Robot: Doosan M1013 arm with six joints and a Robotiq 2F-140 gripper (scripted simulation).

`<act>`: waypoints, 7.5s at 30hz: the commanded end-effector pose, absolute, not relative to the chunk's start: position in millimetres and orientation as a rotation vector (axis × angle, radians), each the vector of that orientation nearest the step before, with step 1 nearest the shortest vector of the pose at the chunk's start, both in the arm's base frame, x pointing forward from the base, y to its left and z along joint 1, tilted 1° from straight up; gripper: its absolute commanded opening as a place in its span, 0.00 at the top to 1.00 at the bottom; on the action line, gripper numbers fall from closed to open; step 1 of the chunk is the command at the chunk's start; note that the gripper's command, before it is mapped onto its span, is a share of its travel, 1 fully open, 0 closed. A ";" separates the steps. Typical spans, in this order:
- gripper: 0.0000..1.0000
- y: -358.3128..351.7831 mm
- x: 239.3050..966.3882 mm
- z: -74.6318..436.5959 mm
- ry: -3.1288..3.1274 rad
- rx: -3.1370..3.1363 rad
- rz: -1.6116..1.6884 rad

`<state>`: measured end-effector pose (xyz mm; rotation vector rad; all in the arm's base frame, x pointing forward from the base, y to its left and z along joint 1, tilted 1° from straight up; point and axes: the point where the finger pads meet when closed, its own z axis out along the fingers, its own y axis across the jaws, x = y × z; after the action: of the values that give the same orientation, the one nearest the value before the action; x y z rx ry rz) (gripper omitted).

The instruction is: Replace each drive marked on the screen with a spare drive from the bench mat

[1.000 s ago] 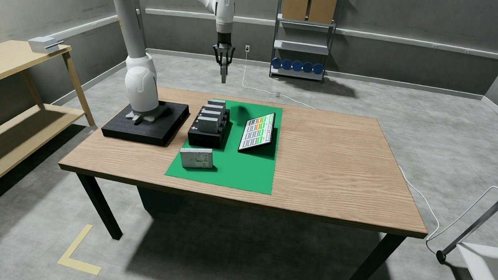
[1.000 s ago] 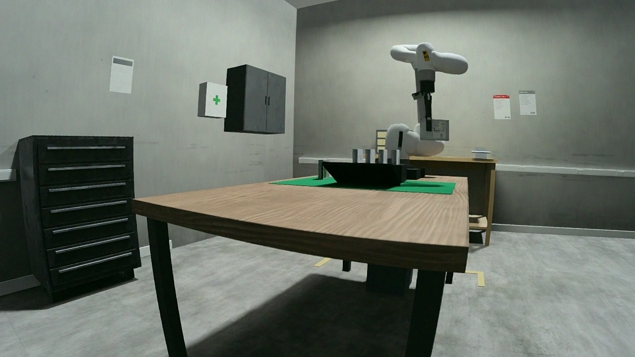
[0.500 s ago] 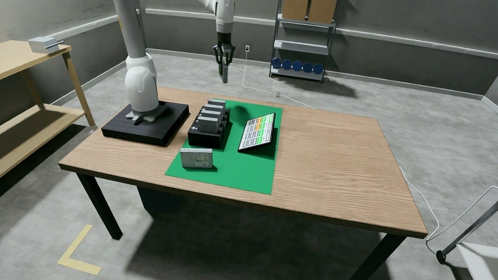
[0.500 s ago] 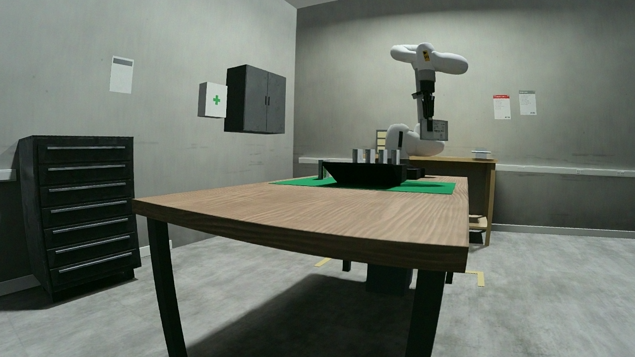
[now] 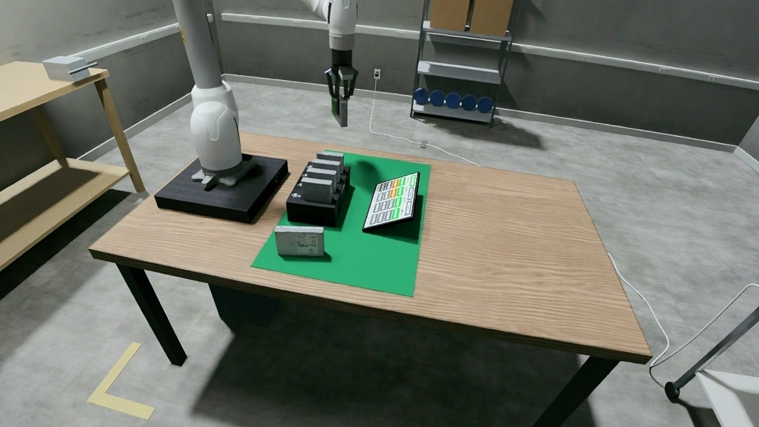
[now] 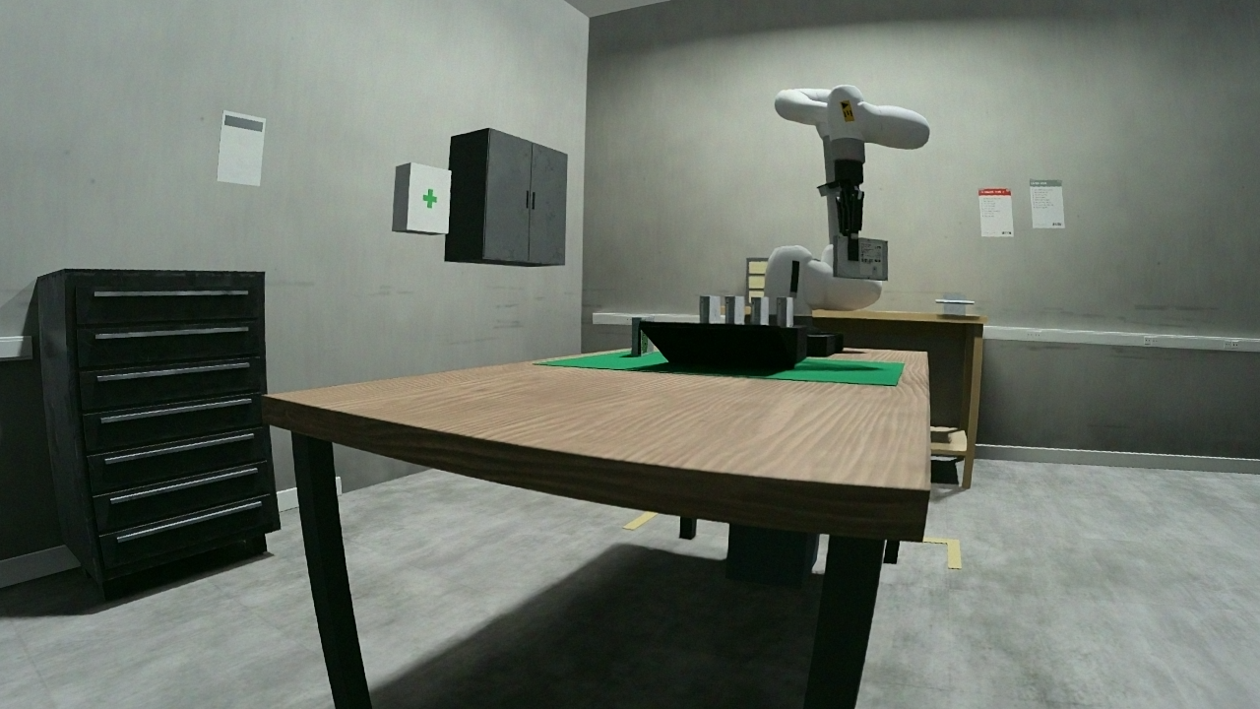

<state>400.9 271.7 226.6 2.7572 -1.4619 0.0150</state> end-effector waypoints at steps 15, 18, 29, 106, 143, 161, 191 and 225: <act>0.90 271.4 400.6 226.3 -1.371 2.591 0.443; 0.90 272.0 401.1 227.0 -1.361 2.573 0.490; 0.90 271.9 401.1 226.9 -1.352 2.556 0.523; 0.90 271.5 401.5 227.2 -0.878 1.673 1.593; 0.90 272.3 401.4 227.4 -0.855 1.634 1.626; 0.90 273.8 401.2 227.3 -0.855 1.634 1.626; 0.90 284.5 399.8 227.3 -0.855 1.634 1.626; 0.90 296.6 398.3 227.2 -0.855 1.634 1.626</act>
<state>398.3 296.1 226.8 1.6337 -0.8541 1.6259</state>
